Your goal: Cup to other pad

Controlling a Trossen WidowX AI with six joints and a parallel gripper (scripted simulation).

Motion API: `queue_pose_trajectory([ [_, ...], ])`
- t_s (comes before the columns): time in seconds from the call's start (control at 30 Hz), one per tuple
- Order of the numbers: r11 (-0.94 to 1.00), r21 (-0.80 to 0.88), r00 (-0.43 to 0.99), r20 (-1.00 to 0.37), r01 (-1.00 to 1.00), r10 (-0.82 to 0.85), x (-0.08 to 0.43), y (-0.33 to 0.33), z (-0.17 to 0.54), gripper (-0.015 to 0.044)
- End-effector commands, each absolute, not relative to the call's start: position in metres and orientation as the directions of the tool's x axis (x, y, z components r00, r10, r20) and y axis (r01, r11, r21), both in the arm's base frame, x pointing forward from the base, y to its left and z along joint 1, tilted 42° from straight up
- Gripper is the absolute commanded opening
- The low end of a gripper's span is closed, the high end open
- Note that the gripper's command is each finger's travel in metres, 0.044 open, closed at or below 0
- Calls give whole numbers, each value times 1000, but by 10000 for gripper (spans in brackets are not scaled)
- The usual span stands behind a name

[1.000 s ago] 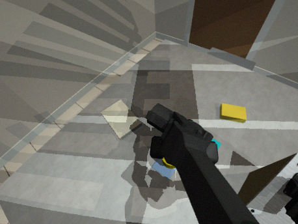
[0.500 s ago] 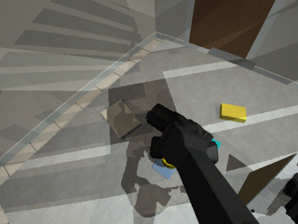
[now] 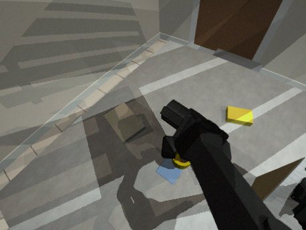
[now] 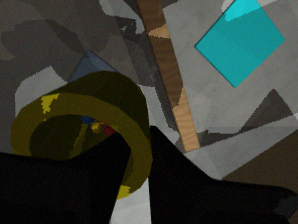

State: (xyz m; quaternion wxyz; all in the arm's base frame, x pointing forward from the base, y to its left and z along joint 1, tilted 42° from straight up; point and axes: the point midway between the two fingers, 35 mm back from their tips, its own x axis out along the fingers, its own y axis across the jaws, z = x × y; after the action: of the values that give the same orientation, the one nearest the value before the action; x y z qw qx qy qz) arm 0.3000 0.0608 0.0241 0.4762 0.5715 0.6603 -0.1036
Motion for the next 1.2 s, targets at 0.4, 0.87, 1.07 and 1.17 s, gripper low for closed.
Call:
queue_pose_trajectory([
  [0.4,324,403,100,-745,856,660,280,31,-3,0],
  [0.87,325,402,100,-746,856,659,264,6,-24,0],
  [1.07,325,401,100,-746,856,658,257,-3,-32,0],
  [1.17,325,401,100,-747,856,658,254,-7,-36,0],
])
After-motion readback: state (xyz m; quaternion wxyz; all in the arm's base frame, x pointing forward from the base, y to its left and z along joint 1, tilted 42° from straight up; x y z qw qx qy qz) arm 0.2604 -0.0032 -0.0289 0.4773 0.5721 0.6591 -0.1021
